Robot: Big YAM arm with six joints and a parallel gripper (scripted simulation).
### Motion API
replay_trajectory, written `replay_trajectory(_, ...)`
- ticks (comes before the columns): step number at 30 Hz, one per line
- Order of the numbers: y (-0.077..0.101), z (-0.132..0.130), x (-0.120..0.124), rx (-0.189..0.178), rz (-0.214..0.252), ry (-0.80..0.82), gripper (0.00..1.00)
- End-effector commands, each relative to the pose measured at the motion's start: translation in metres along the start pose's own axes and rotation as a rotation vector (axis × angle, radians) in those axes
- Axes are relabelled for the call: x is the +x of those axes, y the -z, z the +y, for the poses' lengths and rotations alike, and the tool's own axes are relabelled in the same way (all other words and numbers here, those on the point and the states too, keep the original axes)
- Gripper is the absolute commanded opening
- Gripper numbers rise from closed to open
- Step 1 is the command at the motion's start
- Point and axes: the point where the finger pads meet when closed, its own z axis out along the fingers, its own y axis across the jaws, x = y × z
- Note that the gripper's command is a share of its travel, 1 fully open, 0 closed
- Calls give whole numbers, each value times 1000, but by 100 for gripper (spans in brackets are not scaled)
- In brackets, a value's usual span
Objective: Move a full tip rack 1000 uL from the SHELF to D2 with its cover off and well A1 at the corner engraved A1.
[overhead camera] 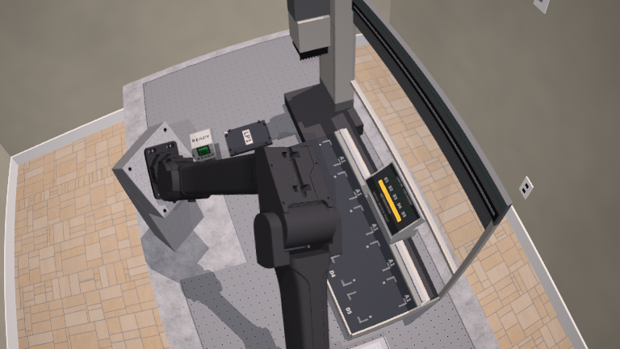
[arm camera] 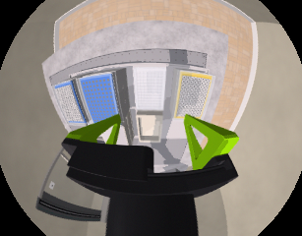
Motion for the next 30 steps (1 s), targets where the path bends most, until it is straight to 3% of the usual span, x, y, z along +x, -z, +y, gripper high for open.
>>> replay_trajectory(1,-3,-39,1,27,-1,-9,100)
replay_trajectory(9,-1,-80,2,28,0,-10,100)
replay_trajectory(11,-1,-80,2,28,0,-10,100)
replay_trajectory(12,-12,-66,6,6,18,11,100)
replay_trajectory(14,1,-95,0,28,-6,-6,100)
replay_trajectory(18,8,-108,-13,29,-28,9,100)
replay_trajectory(20,9,-94,-9,20,-20,10,100)
replay_trajectory(30,9,-94,-9,20,-20,10,100)
